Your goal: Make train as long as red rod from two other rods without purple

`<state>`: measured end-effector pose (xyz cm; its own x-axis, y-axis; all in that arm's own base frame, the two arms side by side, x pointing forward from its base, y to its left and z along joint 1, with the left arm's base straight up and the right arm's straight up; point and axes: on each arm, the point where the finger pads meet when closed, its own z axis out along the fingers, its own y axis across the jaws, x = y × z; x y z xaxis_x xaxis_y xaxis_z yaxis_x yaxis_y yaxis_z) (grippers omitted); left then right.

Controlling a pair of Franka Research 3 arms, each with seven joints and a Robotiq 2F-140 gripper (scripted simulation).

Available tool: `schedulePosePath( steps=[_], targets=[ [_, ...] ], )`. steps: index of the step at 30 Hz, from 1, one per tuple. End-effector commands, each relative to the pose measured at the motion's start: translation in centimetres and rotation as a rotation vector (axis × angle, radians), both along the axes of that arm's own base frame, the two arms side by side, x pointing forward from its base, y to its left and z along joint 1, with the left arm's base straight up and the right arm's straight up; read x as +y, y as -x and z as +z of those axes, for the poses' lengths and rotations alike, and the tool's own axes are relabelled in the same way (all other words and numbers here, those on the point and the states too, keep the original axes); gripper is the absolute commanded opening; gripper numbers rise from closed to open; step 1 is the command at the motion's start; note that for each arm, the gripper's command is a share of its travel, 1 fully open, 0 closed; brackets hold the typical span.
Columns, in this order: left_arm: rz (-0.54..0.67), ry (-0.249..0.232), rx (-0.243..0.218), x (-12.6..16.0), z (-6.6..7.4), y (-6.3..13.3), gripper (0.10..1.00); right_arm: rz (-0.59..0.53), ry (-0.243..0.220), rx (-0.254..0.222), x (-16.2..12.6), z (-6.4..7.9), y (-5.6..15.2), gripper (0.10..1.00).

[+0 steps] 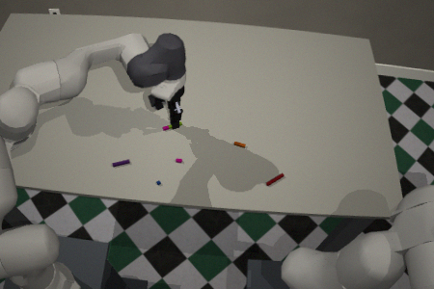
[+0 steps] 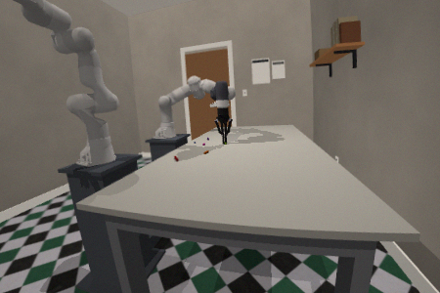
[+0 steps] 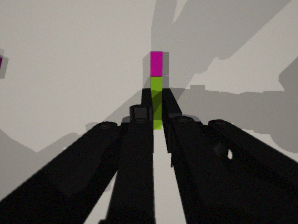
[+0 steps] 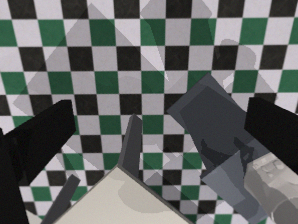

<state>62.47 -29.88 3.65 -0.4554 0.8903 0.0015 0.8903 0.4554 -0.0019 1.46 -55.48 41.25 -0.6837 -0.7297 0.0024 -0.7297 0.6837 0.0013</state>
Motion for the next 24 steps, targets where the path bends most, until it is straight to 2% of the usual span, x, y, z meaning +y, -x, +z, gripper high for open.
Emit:
schedulePosePath(
  steps=[1, 15, 24],
  targets=[
    [0.005, 0.0, -0.002, 0.06, 0.04, -0.13, 0.124, -0.006, -0.001, -0.003, 0.05, 0.05, -0.02, 1.0],
    [0.005, 0.0, -0.002, 0.06, 0.04, -0.13, 0.231, -0.006, -0.001, -0.003, 0.05, 0.05, -0.02, 1.0],
    [0.005, 0.0, -0.002, 0.06, 0.04, -0.13, 0.231, -0.006, -0.001, -0.003, 0.05, 0.05, -0.02, 1.0]
  ],
)
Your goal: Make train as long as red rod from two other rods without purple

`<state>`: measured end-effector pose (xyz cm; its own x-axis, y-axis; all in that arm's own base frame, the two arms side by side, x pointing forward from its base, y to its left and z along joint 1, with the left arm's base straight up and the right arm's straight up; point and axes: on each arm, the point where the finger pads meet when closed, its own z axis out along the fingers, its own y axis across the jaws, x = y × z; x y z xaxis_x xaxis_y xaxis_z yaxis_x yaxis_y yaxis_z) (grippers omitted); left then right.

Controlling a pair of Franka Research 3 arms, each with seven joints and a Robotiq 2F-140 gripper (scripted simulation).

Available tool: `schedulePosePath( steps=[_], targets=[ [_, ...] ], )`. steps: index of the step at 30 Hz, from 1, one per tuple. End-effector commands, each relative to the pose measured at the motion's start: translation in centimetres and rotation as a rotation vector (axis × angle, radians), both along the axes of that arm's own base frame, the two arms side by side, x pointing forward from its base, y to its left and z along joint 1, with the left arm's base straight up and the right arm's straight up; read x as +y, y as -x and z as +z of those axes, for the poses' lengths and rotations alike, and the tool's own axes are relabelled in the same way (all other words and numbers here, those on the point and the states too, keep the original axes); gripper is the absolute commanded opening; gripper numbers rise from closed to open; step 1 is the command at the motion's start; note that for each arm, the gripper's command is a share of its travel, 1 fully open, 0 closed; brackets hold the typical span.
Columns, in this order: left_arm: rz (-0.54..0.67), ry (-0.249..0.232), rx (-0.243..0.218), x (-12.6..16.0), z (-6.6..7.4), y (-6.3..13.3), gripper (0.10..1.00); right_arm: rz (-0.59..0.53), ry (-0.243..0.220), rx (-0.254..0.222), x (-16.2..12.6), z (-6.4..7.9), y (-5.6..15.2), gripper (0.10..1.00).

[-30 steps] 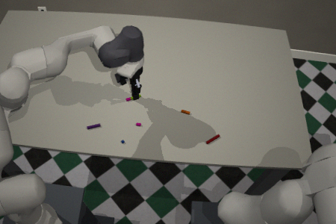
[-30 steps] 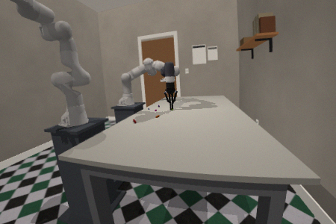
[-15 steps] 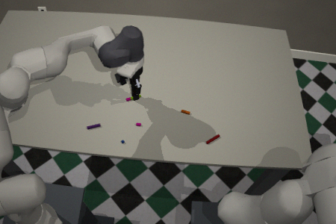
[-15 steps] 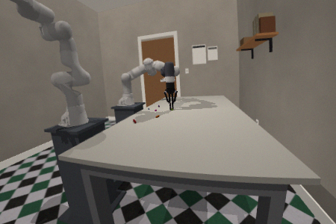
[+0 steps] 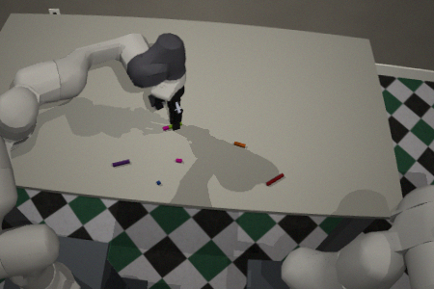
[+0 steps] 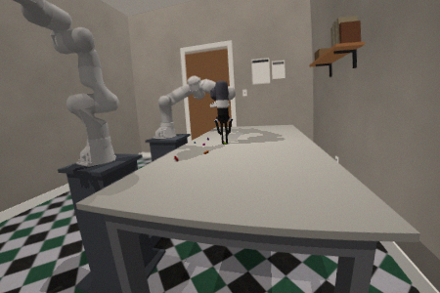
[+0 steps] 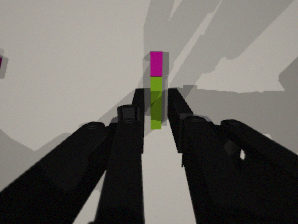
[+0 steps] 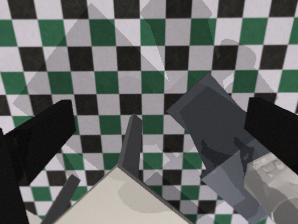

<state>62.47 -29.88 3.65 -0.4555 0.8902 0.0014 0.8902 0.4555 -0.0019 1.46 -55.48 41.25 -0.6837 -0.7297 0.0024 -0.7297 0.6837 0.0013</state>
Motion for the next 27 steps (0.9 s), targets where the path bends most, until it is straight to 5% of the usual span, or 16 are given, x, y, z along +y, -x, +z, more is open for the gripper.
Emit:
schedulePosePath(
  steps=[1, 11, 24, 27],
  targets=[
    [0.005, 0.0, -0.002, 0.1, 0.0, -0.1, 0.231, -0.006, -0.001, -0.003, 0.1, 0.0, 0.0, 1.0],
    [0.005, 0.0, -0.002, 0.1, 1.0, -0.1, 0.231, -0.006, -0.001, -0.003, 0.1, 0.0, 0.0, 1.0],
    [0.005, 0.0, -0.002, 0.1, 7.4, -0.1, 0.231, -0.006, -0.001, -0.003, 0.1, 0.0, 0.0, 1.0],
    [0.005, 0.0, -0.002, 0.1, 7.8, -0.1, 0.231, -0.006, -0.001, -0.003, 0.1, 0.0, 0.0, 1.0]
  ],
)
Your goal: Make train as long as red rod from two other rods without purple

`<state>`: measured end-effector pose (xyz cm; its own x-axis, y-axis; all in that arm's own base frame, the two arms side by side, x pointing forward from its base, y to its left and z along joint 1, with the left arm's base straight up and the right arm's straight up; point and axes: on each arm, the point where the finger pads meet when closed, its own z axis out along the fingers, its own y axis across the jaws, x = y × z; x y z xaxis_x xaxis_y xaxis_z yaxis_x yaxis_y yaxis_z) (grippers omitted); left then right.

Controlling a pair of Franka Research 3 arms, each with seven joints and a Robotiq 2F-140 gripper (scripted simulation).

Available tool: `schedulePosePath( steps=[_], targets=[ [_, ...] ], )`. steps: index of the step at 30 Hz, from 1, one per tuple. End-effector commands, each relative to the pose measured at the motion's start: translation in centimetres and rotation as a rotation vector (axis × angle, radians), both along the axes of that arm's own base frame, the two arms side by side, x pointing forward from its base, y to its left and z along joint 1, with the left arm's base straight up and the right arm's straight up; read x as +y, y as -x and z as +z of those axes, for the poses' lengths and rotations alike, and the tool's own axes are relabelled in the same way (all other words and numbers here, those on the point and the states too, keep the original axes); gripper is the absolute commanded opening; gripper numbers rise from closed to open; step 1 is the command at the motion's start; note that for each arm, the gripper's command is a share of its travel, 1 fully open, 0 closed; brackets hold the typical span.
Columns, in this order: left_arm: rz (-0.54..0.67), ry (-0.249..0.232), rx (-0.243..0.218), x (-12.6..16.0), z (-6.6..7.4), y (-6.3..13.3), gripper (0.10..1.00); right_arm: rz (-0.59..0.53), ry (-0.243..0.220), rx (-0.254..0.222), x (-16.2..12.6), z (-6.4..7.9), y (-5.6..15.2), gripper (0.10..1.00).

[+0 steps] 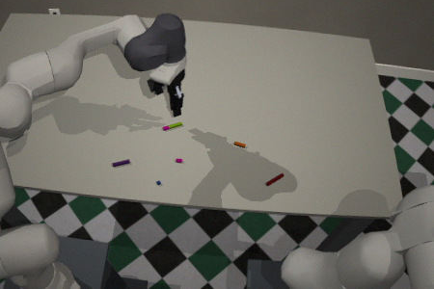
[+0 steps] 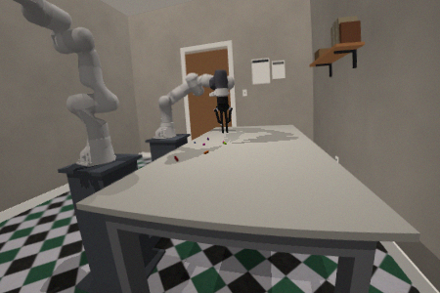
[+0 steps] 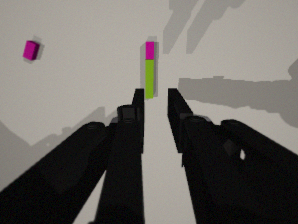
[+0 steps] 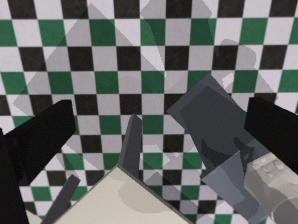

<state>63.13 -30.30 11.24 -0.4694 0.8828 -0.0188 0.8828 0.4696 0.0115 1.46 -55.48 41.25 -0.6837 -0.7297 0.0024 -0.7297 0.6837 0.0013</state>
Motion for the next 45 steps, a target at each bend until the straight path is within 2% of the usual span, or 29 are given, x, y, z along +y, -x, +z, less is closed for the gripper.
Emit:
schedulePosePath(
  steps=[1, 4, 8, 9, 34, 39, 45],
  targets=[
    [-0.011, -0.011, 0.019, 0.5, 0.6, 0.5, 0.231, -0.006, -0.001, -0.003, 0.1, 0.0, 0.0, 1.0],
    [-0.011, -0.011, 0.019, 0.5, 1.3, 0.5, 0.231, -0.006, -0.001, -0.003, 0.1, 0.0, 0.0, 1.0],
    [-0.011, -0.011, 0.019, 0.5, 1.4, 0.5, 0.231, -0.006, -0.001, -0.003, 0.1, 0.0, 0.0, 1.0],
    [-0.011, -0.011, 0.019, 0.5, 1.4, 0.5, 1.0, -0.006, -0.001, -0.003, 0.1, 0.0, 0.0, 1.0],
    [-0.011, -0.011, 0.019, 0.5, 1.6, 0.5, 1.0, -0.006, -0.001, -0.003, 0.1, 0.0, 0.0, 1.0],
    [-0.011, -0.011, 0.019, 0.5, 2.8, 0.5, 1.0, -0.006, -0.001, -0.003, 0.1, 0.0, 0.0, 1.0],
    [-0.011, -0.011, 0.019, 0.5, 5.5, 0.5, 1.0, -0.006, -0.001, -0.003, 0.1, 0.0, 0.0, 1.0]
  ],
)
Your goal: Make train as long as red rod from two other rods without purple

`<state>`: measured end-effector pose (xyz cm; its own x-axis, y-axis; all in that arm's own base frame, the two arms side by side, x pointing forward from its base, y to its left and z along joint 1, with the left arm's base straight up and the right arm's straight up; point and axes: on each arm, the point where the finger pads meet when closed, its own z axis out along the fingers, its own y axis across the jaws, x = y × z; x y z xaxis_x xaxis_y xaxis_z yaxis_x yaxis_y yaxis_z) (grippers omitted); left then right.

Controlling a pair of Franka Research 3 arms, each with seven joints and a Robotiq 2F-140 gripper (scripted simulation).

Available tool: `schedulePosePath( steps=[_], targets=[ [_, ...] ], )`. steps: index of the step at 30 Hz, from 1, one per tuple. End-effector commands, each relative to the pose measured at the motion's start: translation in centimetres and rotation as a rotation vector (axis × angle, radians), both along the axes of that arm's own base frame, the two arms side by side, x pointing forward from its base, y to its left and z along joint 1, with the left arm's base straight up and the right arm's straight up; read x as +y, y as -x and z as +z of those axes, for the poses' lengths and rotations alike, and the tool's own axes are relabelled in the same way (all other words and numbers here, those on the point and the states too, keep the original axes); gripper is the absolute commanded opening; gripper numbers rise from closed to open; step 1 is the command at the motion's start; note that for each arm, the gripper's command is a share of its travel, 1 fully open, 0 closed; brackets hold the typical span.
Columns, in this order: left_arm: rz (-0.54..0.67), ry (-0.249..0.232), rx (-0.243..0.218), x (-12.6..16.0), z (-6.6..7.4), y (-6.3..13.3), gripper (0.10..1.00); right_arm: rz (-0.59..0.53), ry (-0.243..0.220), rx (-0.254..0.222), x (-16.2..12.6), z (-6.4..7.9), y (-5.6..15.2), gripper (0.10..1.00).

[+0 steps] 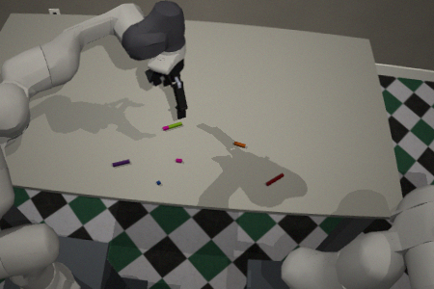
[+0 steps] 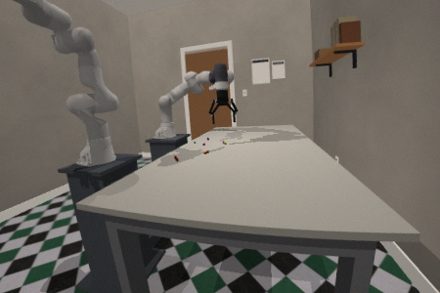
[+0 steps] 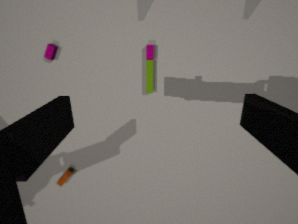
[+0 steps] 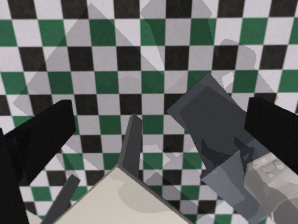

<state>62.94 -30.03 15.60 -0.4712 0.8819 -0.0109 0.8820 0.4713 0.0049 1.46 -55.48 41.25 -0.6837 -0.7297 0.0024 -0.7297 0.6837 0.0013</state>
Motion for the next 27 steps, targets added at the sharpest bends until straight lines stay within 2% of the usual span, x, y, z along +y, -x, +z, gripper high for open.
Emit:
schedulePosePath(
  steps=[1, 4, 6, 12, 27],
  targets=[
    [-0.013, -0.007, 0.009, 0.2, 1.6, 0.3, 1.0, -0.006, -0.001, -0.003, 0.1, 0.0, 0.0, 1.0],
    [-0.013, -0.007, 0.009, 0.2, 2.8, 0.3, 1.0, -0.006, -0.001, -0.003, 0.1, 0.0, 0.0, 1.0],
    [-0.013, -0.007, 0.009, 0.2, 2.8, 0.3, 1.0, -0.006, -0.001, -0.003, 0.1, 0.0, 0.0, 1.0],
    [-0.013, -0.007, 0.009, 0.2, 4.2, 0.3, 1.0, -0.006, -0.001, -0.003, 0.1, 0.0, 0.0, 1.0],
    [-0.013, -0.007, 0.009, 0.2, 4.4, 0.3, 1.0, -0.006, -0.001, -0.003, 0.1, 0.0, 0.0, 1.0]
  ],
)
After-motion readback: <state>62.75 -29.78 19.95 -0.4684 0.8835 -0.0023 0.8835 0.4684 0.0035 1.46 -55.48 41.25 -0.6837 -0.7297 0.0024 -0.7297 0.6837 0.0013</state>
